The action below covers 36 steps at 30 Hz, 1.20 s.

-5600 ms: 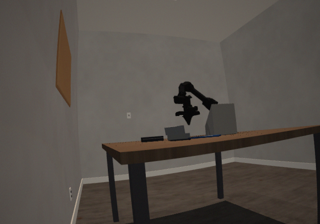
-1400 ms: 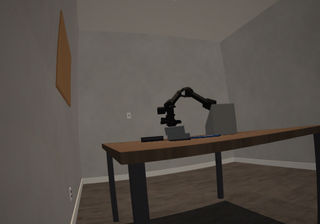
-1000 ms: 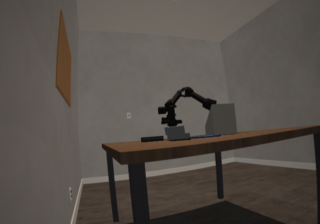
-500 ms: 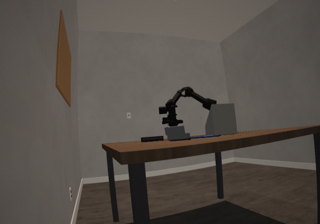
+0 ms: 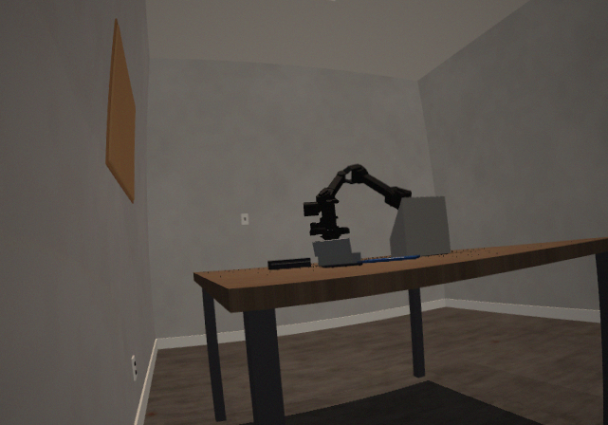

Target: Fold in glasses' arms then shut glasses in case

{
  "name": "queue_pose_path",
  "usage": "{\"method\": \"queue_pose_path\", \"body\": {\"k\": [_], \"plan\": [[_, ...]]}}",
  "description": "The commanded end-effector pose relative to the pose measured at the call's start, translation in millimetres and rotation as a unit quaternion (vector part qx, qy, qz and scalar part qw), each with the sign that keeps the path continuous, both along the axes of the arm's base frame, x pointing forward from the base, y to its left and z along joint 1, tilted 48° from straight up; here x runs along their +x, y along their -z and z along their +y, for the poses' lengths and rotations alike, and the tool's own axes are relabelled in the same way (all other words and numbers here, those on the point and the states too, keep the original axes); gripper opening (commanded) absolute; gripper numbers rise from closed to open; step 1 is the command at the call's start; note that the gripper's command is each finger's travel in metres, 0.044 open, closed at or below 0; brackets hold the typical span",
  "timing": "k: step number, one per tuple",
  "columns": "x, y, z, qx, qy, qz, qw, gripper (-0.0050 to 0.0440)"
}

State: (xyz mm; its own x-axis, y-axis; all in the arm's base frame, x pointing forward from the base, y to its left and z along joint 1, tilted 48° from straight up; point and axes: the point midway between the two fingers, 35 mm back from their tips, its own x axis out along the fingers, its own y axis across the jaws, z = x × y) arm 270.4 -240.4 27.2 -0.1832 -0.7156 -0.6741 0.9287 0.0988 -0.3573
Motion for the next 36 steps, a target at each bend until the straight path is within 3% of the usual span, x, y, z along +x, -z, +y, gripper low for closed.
{"method": "queue_pose_path", "body": {"k": [1, 36], "plan": [[-2, 3, 2, -0.001, 0.000, 0.000, 1.000, 0.0000], [-10, 20, 20, -0.001, 0.000, 0.000, 1.000, 0.0000]]}}
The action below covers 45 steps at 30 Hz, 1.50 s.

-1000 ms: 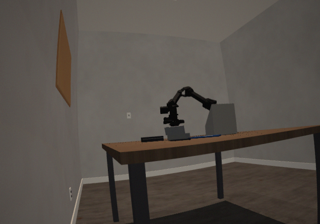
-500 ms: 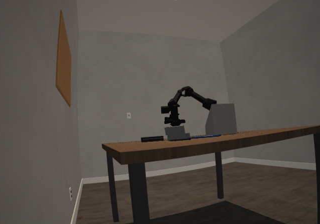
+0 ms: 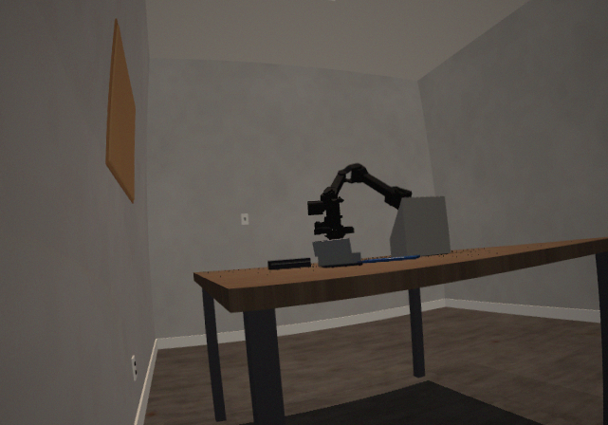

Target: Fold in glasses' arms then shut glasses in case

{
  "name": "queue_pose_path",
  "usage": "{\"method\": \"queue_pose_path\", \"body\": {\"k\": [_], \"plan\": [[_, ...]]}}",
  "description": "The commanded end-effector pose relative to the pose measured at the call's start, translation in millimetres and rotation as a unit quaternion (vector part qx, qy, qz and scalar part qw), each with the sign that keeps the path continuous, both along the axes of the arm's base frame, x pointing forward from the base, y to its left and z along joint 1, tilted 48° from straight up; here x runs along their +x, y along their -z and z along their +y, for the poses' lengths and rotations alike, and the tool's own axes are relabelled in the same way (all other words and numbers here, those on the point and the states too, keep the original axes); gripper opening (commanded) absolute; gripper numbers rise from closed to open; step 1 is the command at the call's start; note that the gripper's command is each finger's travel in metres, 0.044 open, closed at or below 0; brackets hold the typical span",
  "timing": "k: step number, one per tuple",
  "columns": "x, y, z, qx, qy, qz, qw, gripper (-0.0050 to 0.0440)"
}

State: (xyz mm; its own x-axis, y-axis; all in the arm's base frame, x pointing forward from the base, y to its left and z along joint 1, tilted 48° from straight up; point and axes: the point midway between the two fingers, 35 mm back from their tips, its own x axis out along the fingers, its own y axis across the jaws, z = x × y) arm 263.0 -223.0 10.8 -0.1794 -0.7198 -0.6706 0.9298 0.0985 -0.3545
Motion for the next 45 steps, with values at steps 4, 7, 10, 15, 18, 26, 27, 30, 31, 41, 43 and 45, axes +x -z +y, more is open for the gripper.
{"method": "queue_pose_path", "body": {"k": [4, 7, 10, 15, 18, 26, 27, 30, 31, 41, 43, 45], "plan": [[-3, 6, 4, 0.002, 0.001, 0.002, 1.000, 0.0000], [-3, 7, 5, 0.002, 0.001, 0.002, 1.000, 0.0000], [-4, 9, 6, 0.002, 0.001, 0.002, 1.000, 0.0000], [-4, 10, 8, 0.002, 0.001, 0.002, 1.000, 0.0000], [-4, 12, 9, 0.002, 0.001, 0.002, 1.000, 0.0000], [-3, 16, 11, 0.002, 0.001, 0.002, 1.000, 0.0000], [-3, 17, 12, 0.002, 0.001, 0.002, 1.000, 0.0000], [-3, 18, 12, 0.002, 0.001, 0.002, 1.000, 0.0000], [-3, 18, 12, 0.002, 0.001, 0.002, 1.000, 0.0000], [-2, 23, 16, 0.002, 0.001, 0.002, 1.000, 0.0000], [-2, 24, 16, 0.002, 0.001, 0.002, 1.000, 0.0000], [-2, 25, 17, 0.002, 0.001, 0.002, 1.000, 0.0000]]}}
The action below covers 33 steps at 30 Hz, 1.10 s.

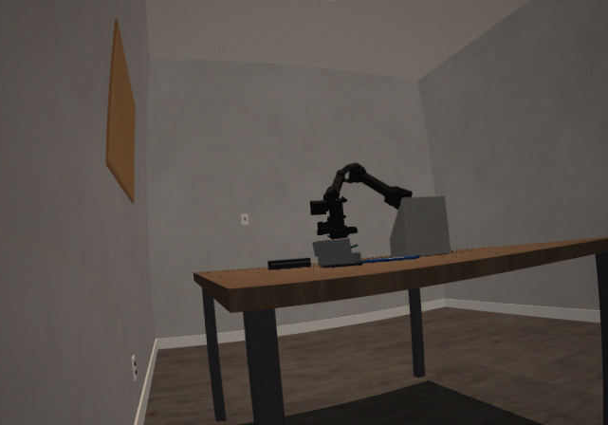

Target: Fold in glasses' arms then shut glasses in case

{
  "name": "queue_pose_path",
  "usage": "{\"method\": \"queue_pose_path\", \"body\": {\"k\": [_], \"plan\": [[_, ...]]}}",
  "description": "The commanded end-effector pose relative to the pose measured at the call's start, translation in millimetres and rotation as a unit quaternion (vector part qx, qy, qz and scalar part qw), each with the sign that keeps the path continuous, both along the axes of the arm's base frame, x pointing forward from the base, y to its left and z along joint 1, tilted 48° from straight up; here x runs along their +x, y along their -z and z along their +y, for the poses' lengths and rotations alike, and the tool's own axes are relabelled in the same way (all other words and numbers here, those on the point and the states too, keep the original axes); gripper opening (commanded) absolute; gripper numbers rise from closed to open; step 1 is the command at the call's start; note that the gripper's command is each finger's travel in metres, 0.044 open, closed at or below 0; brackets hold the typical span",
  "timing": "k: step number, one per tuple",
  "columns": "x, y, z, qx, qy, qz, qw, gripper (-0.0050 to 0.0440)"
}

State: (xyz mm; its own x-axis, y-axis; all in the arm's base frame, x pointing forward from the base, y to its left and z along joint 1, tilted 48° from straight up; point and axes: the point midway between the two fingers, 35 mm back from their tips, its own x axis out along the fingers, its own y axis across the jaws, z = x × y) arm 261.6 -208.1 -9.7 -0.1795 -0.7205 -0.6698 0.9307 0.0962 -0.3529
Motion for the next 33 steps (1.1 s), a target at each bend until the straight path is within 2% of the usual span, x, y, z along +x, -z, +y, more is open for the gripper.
{"method": "queue_pose_path", "body": {"k": [1, 33], "plan": [[0, 5, 2, 0.003, 0.000, 0.003, 1.000, 0.0000], [6, 16, 10, 0.003, 0.000, 0.003, 1.000, 0.0000]]}}
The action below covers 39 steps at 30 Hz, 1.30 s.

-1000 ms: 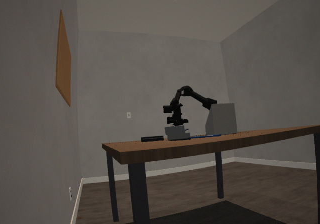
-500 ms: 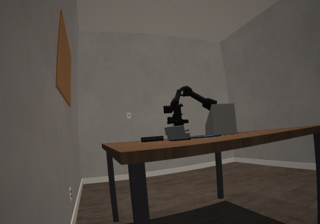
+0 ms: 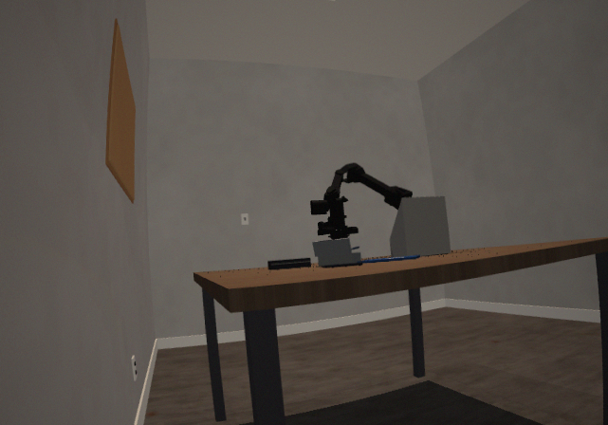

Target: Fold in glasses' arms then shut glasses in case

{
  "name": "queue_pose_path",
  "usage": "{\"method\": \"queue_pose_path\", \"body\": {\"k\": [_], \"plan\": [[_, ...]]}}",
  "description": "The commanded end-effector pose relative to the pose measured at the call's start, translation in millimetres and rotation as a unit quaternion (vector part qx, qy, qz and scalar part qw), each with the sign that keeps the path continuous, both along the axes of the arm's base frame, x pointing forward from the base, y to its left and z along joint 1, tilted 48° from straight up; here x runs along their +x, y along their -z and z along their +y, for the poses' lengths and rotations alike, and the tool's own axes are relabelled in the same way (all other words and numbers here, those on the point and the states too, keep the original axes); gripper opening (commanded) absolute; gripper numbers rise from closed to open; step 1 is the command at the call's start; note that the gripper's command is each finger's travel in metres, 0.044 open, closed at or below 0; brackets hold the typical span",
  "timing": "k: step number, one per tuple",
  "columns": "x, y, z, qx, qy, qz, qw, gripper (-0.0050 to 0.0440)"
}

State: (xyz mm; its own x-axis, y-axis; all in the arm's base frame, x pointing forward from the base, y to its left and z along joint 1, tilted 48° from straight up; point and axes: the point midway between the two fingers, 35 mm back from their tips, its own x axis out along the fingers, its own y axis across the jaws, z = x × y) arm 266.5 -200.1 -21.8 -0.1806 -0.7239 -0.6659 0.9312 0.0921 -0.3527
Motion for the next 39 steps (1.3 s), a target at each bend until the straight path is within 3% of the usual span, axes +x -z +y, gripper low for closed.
{"method": "queue_pose_path", "body": {"k": [1, 39], "plan": [[1.2, 4.6, 2.3, 0.006, -0.001, 0.003, 1.000, 0.0000], [4.4, 7.1, 3.9, 0.006, -0.001, 0.003, 1.000, 0.0000]]}}
